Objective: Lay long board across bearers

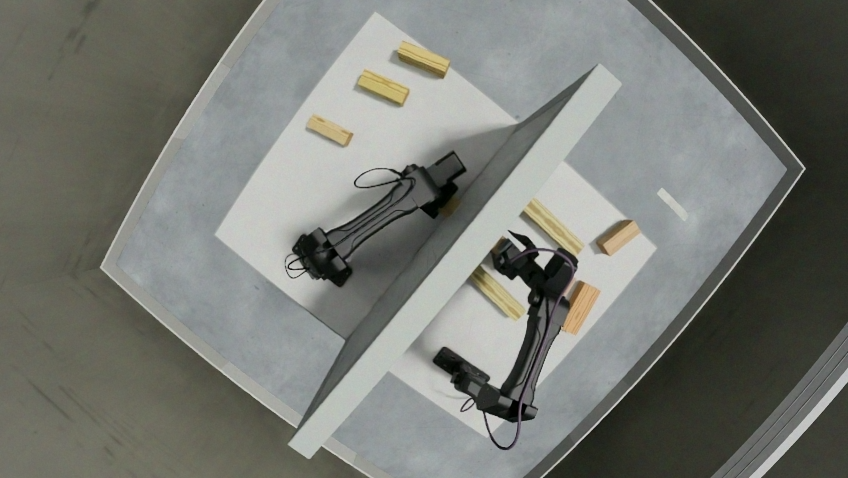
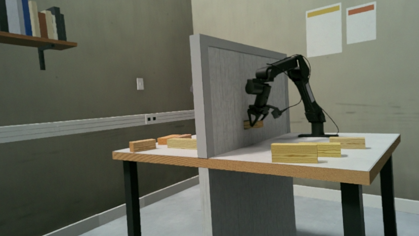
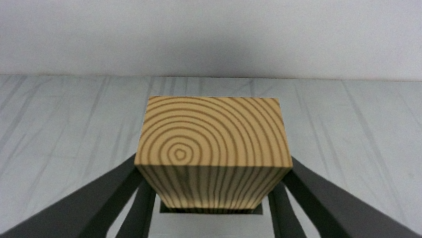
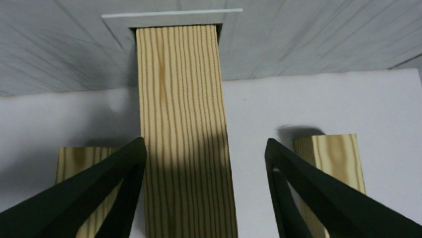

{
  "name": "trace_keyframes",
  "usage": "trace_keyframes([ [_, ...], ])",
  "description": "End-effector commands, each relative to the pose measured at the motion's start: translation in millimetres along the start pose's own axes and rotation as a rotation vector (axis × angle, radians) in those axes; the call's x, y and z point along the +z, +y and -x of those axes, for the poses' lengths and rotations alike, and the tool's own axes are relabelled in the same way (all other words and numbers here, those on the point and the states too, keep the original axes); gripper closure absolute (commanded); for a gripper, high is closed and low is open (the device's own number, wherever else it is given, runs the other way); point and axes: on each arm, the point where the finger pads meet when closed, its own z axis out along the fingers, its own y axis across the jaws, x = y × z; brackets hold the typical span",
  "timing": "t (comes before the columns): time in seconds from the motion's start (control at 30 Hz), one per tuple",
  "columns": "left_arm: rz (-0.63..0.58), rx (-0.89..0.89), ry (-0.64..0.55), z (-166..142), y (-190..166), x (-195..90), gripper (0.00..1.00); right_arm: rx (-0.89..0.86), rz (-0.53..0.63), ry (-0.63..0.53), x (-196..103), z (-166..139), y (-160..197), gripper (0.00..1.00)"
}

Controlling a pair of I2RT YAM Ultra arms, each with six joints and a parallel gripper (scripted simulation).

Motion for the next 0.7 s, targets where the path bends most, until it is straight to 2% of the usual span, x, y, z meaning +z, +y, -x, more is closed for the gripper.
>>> trace_keyframes([
  [0.0,-0.090,0.033,0.102,-27.4,-13.5,-32.0,1.00,-0.029,0.072,-0.019,5.2,9.1,10.5,0.27],
  [0.13,-0.090,0.033,0.102,-27.3,-13.5,-32.0,1.00,-0.047,0.069,-0.030,2.6,15.6,11.6,0.27],
  [0.2,-0.090,0.033,0.102,-27.3,-13.5,-32.0,1.00,-0.099,0.053,-0.063,-12.9,34.4,16.3,0.27],
  [0.3,-0.090,0.033,0.102,-27.3,-13.5,-32.0,1.00,-0.105,0.072,-0.070,-10.8,34.6,19.8,0.27],
  [0.33,-0.090,0.033,0.102,-27.3,-13.5,-32.0,1.00,-0.076,0.108,-0.063,2.5,21.3,18.6,0.27],
  [0.37,-0.090,0.033,0.102,-27.3,-13.5,-32.0,1.00,-0.095,0.136,-0.076,5.6,25.9,25.1,0.27],
  [0.43,-0.090,0.033,0.102,-27.4,-13.5,-32.0,1.00,-0.026,0.138,-0.035,9.9,-4.1,15.6,0.27],
  [0.5,-0.090,0.033,0.102,-27.4,-13.5,-32.0,1.00,-0.073,0.116,-0.055,10.2,19.9,17.0,0.27],
  [0.6,-0.090,0.033,0.102,-27.4,-13.5,-32.0,1.00,-0.040,0.105,-0.050,8.0,10.2,9.8,0.27],
  [0.67,-0.090,0.033,0.102,-27.3,-13.5,-32.0,1.00,-0.076,0.074,-0.065,-6.0,28.6,12.7,0.27],
])
